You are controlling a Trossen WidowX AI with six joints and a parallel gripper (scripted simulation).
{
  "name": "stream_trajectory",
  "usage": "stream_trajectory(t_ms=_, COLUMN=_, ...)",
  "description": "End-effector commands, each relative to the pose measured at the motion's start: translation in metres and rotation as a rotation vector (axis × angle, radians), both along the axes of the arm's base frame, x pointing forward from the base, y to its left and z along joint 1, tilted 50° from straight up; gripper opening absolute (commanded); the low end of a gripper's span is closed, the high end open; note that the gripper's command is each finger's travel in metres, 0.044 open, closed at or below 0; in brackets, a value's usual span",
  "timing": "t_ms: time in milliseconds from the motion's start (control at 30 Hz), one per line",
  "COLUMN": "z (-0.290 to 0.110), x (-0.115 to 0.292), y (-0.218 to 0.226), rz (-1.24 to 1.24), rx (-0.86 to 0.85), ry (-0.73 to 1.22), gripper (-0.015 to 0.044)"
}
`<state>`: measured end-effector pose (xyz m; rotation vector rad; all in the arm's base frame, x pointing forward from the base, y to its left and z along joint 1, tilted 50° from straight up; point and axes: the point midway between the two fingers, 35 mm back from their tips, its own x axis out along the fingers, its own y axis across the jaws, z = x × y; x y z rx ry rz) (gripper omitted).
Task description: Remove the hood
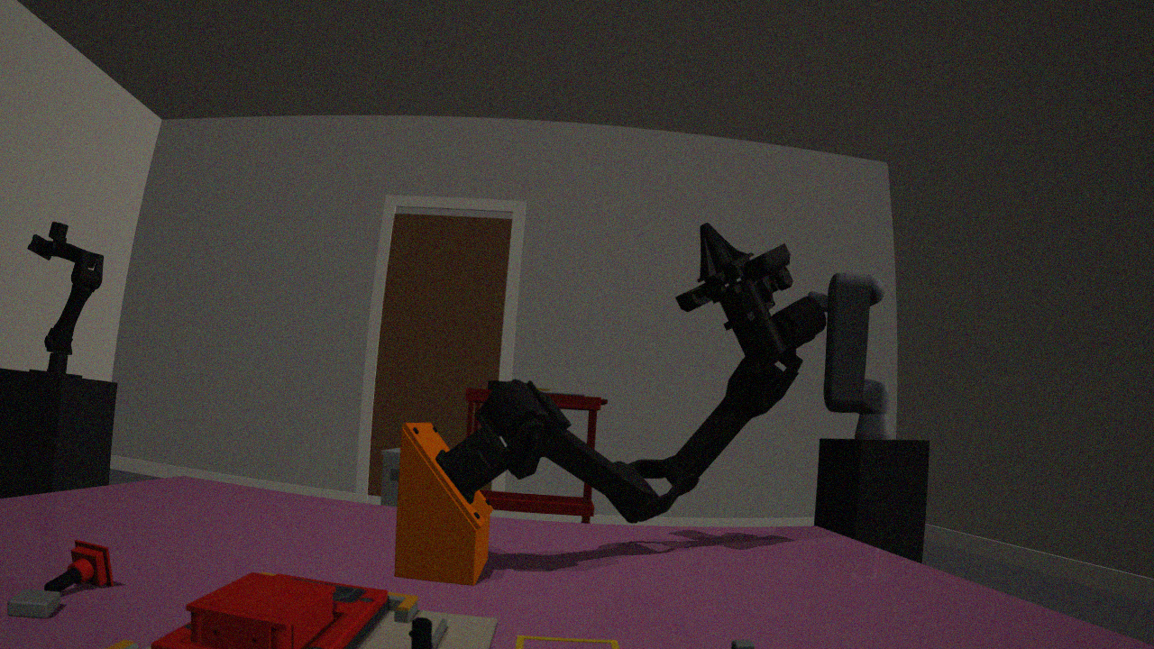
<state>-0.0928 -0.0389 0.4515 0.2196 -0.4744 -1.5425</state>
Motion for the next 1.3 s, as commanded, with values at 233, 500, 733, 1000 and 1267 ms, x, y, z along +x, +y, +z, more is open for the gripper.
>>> stream_trajectory(t_ms=233, z=0.003, x=0.039, y=-0.032, rz=0.093, rx=0.077, ry=0.113, gripper=0.021)
stream_trajectory(t_ms=500, z=-0.009, x=0.098, y=-0.072, rz=0.263, rx=0.199, ry=0.256, gripper=0.042)
stream_trajectory(t_ms=733, z=-0.031, x=0.15, y=-0.105, rz=0.401, rx=0.324, ry=0.399, gripper=0.044)
stream_trajectory(t_ms=1000, z=-0.071, x=0.211, y=-0.142, rz=0.561, rx=0.497, ry=0.602, gripper=0.044)
stream_trajectory(t_ms=1267, z=-0.121, x=0.269, y=-0.165, rz=0.769, rx=0.646, ry=0.793, gripper=0.044)
